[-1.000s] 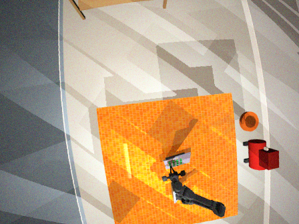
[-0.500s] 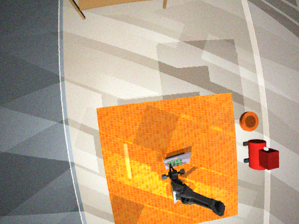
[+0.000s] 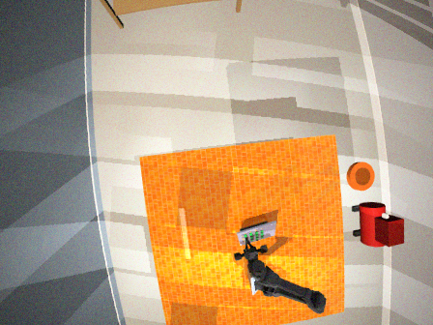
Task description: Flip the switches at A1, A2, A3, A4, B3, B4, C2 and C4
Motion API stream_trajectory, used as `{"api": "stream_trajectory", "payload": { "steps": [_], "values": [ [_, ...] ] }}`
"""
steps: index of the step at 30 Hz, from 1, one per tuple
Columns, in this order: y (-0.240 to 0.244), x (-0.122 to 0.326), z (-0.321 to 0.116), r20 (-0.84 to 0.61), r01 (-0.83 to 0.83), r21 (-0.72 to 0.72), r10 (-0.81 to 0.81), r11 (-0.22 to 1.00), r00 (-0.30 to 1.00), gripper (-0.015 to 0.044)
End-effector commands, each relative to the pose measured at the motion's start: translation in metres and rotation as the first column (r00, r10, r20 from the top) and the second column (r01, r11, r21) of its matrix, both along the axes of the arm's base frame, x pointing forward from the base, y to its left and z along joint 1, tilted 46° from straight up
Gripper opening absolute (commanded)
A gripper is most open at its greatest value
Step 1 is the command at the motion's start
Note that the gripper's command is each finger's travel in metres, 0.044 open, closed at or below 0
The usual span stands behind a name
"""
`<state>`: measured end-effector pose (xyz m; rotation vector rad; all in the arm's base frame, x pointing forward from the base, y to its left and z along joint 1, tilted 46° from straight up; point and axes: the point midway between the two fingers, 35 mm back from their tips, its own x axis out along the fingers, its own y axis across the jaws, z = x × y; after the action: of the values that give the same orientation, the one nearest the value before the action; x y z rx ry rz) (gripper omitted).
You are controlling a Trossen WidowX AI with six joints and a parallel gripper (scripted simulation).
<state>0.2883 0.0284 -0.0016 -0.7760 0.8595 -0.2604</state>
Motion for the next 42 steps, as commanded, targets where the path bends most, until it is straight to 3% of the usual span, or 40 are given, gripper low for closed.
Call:
{"api": "stream_trajectory", "payload": {
  "steps": [1,42],
  "values": [
    [0.0002,0.0005,-0.0005,-0.001,-0.004,0.002,0.004,1.000,1.000,0.0000],
    [-0.0015,0.0024,-0.0024,-0.001,0.001,0.001,-0.001,1.000,1.000,0.0000]
  ]
}}
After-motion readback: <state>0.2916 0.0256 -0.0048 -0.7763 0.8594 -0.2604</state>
